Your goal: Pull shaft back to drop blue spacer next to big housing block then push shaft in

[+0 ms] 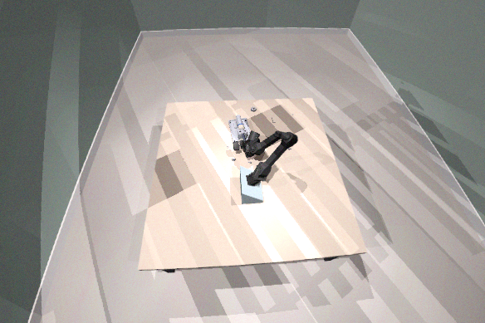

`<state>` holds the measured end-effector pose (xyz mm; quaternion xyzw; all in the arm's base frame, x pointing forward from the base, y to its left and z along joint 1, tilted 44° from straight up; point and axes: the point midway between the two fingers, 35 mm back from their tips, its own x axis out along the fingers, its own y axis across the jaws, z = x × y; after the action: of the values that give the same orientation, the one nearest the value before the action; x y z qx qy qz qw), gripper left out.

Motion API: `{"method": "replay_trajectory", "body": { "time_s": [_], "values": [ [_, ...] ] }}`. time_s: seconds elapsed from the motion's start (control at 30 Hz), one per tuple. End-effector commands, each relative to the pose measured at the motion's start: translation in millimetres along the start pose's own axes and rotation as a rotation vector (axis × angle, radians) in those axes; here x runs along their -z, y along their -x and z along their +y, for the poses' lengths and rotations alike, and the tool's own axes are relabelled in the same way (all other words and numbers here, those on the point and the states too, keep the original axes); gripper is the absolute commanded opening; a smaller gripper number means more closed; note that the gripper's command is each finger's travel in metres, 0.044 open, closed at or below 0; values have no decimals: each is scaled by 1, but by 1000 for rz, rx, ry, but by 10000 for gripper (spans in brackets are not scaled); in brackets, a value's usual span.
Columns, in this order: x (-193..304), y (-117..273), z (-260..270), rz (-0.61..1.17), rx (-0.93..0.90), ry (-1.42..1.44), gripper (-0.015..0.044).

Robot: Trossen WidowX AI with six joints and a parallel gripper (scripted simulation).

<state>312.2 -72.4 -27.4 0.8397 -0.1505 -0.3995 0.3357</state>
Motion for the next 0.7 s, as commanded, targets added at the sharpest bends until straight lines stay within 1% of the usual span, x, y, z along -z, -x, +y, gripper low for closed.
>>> {"method": "replay_trajectory", "body": {
  "time_s": [0.0,0.67],
  "values": [
    [-1,1,0,1,1,-2,0],
    [-2,2,0,1,1,-2,0]
  ]
}}
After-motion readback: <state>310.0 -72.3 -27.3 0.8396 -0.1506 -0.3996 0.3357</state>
